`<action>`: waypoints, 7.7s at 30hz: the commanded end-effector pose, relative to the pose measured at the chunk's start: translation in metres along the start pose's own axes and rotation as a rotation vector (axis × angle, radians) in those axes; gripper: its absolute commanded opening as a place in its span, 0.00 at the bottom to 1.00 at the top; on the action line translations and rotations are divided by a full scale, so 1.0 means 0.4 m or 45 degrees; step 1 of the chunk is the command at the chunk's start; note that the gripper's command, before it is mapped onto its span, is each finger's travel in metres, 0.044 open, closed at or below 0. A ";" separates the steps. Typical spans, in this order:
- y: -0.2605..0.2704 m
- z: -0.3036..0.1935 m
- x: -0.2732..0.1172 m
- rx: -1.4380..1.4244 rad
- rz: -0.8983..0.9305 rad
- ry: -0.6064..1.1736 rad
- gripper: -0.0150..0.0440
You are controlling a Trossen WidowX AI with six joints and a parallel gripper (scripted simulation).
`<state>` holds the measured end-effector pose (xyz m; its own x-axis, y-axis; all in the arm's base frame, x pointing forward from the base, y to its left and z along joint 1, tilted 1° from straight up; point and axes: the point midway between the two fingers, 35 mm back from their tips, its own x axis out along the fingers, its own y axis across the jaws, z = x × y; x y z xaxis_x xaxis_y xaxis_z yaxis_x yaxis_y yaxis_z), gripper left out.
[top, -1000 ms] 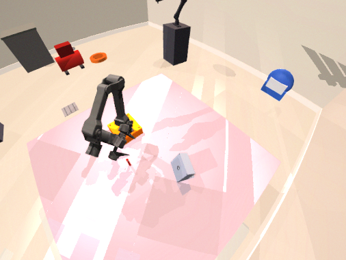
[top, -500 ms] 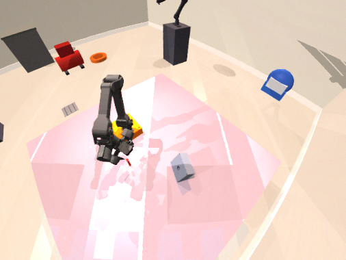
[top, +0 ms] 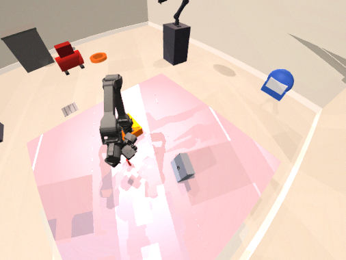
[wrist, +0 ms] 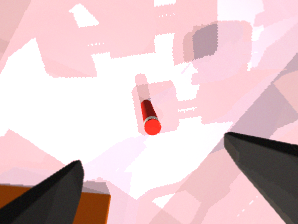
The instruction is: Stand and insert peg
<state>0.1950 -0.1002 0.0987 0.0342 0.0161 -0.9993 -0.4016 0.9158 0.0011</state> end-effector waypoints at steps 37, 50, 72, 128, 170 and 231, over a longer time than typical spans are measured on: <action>-0.013 0.006 0.130 -0.096 -0.023 0.005 1.00; -0.011 0.004 0.182 -0.096 -0.022 0.005 1.00; -0.009 0.004 0.195 -0.092 -0.018 0.001 0.38; 0.005 0.079 0.015 -0.160 0.132 -0.139 0.25; 0.022 0.226 0.042 -0.267 0.438 -0.477 0.25; 0.024 0.403 0.059 -0.333 0.772 -0.981 0.25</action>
<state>0.3351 -0.0286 0.0809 0.2933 0.7825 -0.5492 -0.7268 0.5557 0.4036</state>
